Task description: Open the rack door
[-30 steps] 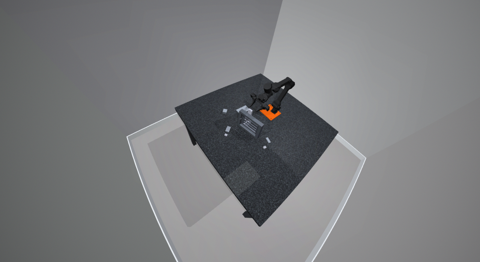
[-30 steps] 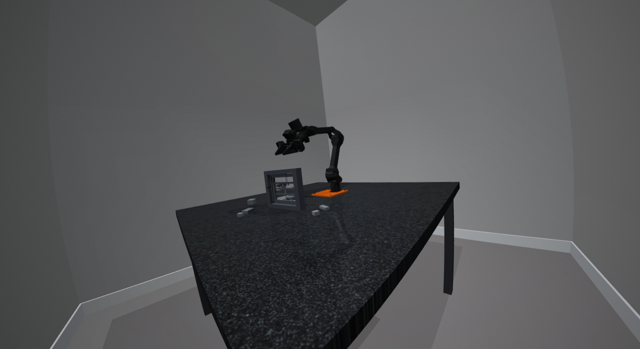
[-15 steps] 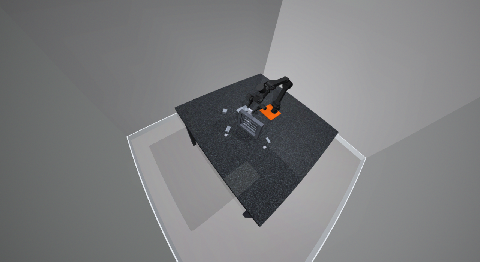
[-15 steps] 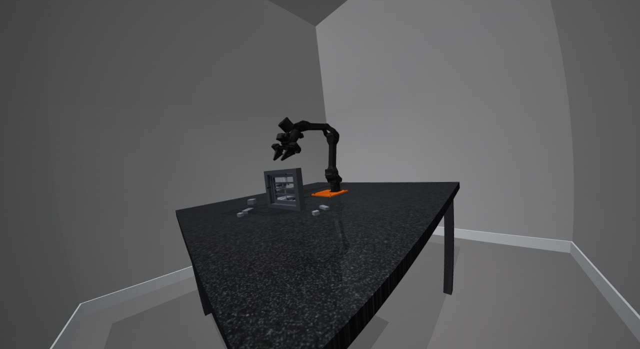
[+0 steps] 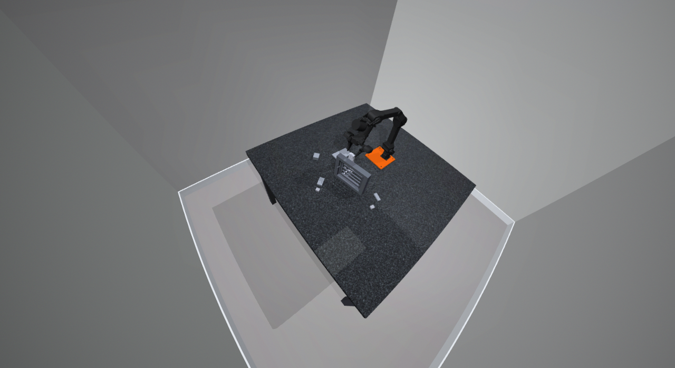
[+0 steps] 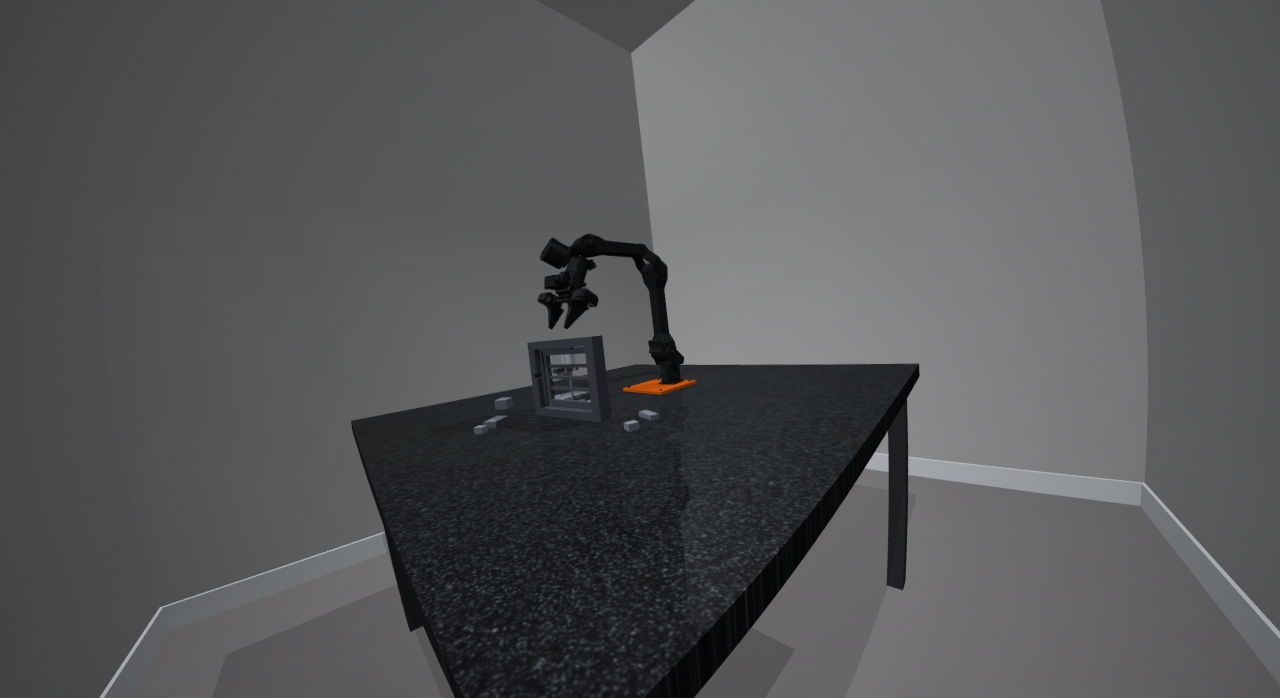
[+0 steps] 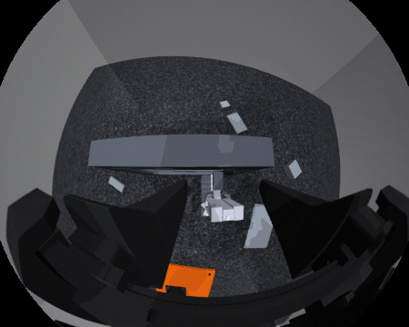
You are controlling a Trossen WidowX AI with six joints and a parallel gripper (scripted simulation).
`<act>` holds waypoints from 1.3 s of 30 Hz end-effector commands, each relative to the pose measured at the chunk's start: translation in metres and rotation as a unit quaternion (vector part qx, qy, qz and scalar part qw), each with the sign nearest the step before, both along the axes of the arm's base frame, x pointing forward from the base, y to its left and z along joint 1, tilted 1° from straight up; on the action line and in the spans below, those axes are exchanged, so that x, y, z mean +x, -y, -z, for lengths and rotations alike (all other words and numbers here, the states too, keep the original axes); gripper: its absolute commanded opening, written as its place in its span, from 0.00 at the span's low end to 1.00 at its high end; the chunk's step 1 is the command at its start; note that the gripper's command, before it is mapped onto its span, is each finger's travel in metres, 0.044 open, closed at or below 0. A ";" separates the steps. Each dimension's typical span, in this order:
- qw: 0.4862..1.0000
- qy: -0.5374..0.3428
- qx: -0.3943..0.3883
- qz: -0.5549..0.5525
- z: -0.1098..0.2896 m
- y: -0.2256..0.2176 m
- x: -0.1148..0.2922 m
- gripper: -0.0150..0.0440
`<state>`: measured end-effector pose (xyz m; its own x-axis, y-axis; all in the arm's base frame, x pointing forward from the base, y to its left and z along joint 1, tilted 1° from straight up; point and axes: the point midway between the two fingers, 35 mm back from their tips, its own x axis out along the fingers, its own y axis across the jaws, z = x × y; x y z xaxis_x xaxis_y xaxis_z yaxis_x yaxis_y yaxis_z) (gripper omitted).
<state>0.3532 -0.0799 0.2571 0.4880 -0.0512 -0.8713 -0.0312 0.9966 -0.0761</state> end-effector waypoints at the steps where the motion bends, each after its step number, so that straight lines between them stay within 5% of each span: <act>1: 0.999 -0.038 0.009 -0.003 0.004 0.005 -0.002 0.75; 15: 0.986 -0.160 0.041 -0.011 0.010 0.016 -0.023 0.75; 39: 0.981 -0.192 0.035 -0.006 0.041 0.016 -0.018 0.75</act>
<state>0.3343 -0.0955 0.2258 0.1481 0.0212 -0.9887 -0.0601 0.9981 0.0124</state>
